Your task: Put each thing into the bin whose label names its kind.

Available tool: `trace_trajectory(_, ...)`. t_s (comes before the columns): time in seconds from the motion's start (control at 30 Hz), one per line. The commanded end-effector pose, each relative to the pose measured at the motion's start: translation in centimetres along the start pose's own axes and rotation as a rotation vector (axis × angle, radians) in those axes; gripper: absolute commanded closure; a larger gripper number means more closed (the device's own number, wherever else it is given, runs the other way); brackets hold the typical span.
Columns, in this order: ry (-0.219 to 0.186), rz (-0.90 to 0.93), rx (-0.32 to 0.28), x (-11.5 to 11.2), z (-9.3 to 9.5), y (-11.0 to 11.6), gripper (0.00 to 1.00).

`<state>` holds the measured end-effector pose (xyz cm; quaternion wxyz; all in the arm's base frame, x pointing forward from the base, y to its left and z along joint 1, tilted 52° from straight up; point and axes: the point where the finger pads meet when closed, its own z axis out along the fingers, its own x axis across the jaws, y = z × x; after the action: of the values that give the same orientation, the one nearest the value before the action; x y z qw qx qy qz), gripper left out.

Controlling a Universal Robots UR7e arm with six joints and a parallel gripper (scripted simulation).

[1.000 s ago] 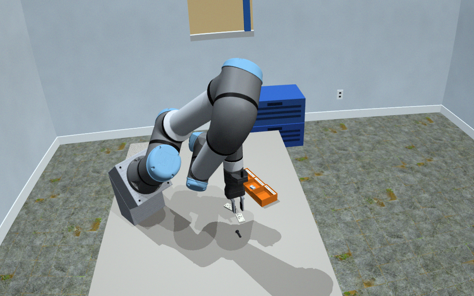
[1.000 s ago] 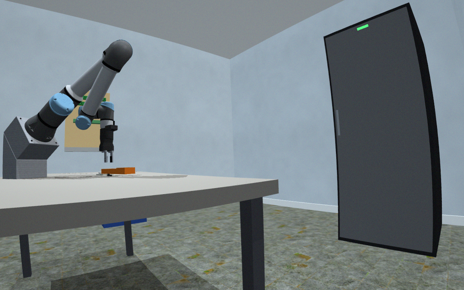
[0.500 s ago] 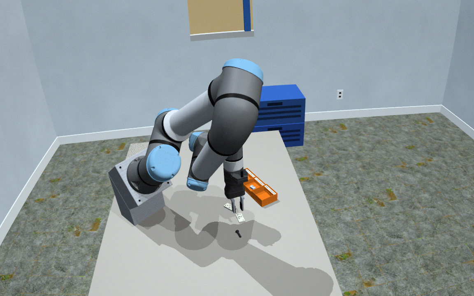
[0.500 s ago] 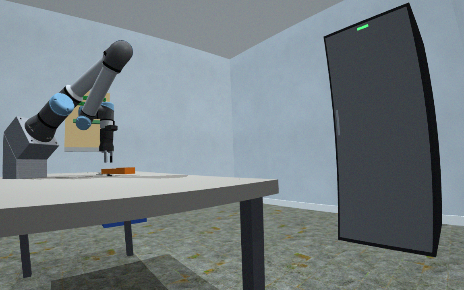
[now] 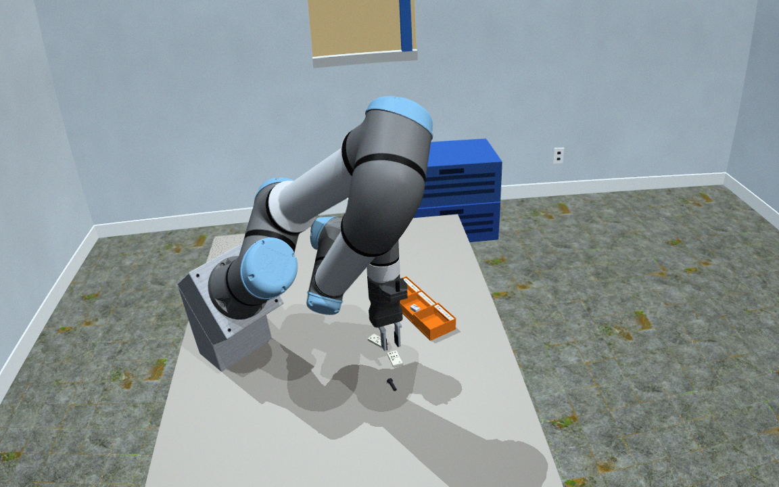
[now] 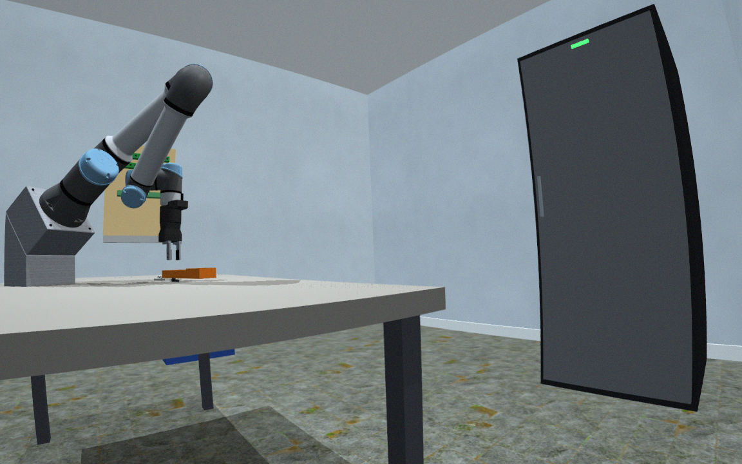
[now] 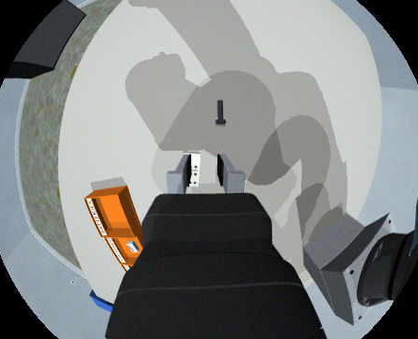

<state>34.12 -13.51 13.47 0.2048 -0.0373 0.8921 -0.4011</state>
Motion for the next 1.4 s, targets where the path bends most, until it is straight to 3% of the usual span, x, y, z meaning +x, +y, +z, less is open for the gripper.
trace_trajectory(0.0, -0.024, -0.022, -0.042, 2.6, 0.2, -3.9, 0.38)
trace_trajectory(0.07, -0.024, -0.022, -0.042, 2.7, 0.2, -3.9, 0.38)
trace_trajectory(0.1, -0.022, -0.021, -0.039, 0.5, 0.0, -0.7, 0.38)
trace_trajectory(0.13, 0.002, -0.003, -0.017, 0.6, 0.2, -1.4, 0.38)
trace_trajectory(0.23, 0.002, -0.003, -0.017, 0.6, 0.2, -1.4, 0.38)
trace_trajectory(0.3, 0.000, -0.006, -0.030, 1.2, 0.3, -2.7, 0.38)
trace_trajectory(1.37, 0.000, -0.006, -0.030, 1.2, 0.3, -2.7, 0.38)
